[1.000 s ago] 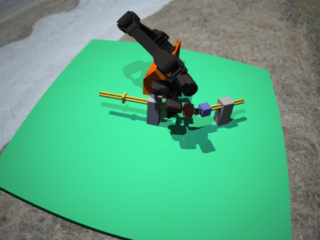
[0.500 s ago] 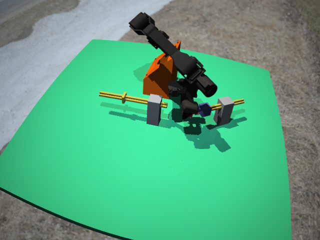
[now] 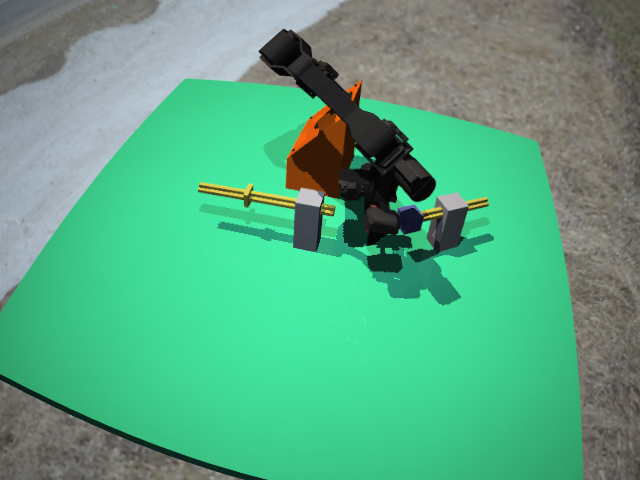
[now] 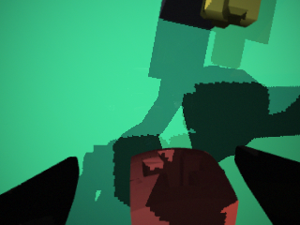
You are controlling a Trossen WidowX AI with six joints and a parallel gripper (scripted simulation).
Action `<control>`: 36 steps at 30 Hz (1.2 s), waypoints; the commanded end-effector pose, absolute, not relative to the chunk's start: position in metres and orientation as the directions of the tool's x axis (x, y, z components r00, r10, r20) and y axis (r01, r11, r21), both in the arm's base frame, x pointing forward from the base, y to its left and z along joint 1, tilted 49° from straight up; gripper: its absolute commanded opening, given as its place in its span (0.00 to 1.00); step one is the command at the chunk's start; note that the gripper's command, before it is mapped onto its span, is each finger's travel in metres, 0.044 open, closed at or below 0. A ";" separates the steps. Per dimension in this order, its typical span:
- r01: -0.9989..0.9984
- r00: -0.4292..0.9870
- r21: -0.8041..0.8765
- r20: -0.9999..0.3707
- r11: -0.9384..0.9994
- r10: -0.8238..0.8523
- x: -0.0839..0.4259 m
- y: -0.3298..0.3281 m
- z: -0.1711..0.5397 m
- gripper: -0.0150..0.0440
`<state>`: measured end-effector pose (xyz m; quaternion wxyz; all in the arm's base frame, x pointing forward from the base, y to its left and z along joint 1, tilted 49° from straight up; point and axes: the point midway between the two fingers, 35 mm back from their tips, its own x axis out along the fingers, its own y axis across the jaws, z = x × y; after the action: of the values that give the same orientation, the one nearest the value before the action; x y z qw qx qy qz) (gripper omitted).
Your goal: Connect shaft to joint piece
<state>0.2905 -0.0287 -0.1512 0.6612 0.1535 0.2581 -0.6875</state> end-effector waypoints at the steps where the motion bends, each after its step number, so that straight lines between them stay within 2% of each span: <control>1: 0.985 -0.089 -0.170 -0.543 0.006 -0.835 0.285 -0.037 -0.158 1.00; 9: 0.985 -0.089 -0.171 -0.542 0.005 -0.836 0.284 -0.043 -0.162 1.00; 19: 0.985 -0.089 -0.171 -0.542 0.005 -0.836 0.284 -0.043 -0.162 0.56; 36: 0.985 -0.089 -0.171 -0.542 0.005 -0.836 0.284 -0.043 -0.162 0.56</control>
<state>0.2847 -0.0424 -0.1608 0.6586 0.1458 0.2613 -0.6905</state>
